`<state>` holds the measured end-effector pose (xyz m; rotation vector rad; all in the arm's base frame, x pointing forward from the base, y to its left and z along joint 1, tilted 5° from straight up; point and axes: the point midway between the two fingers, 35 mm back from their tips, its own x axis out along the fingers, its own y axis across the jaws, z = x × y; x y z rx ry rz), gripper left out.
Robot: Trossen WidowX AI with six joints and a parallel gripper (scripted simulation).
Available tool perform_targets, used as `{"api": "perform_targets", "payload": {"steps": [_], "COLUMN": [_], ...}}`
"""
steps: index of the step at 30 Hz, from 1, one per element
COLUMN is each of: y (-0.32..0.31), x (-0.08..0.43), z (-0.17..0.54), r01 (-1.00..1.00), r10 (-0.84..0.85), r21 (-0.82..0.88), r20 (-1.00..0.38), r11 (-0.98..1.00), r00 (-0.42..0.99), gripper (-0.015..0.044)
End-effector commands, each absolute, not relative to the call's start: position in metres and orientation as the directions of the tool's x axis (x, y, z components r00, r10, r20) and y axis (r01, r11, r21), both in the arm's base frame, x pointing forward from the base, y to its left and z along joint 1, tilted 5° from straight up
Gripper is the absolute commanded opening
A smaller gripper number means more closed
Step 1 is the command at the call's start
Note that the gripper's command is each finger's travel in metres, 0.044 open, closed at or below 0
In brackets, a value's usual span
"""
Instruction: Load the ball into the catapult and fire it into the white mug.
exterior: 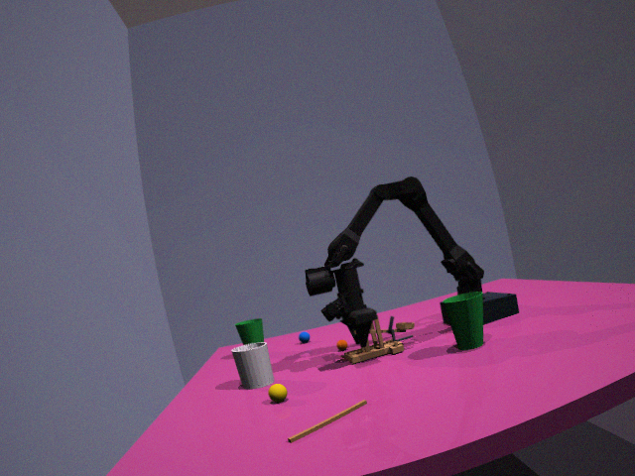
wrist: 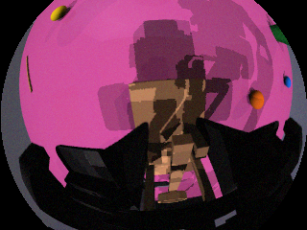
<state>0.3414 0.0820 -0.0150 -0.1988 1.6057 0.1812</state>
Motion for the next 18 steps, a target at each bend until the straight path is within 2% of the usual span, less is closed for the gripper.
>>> {"api": "perform_targets", "payload": {"steps": [1,3,18], "y": [0.083,0.083,0.082], "x": [0.344,0.344,0.344], "z": [0.009,0.032,0.019], "r01": [-0.238,-0.238,-0.236], "r10": [-0.015,-0.016,-0.018], "r21": [-0.005,-0.006,-0.006], "r20": [-0.999,-0.999,-0.999], "r11": [0.971,0.971,0.972], "r00": [-0.041,-0.041,-0.046], "gripper": [0.0032,0.0000,0.0000]}}
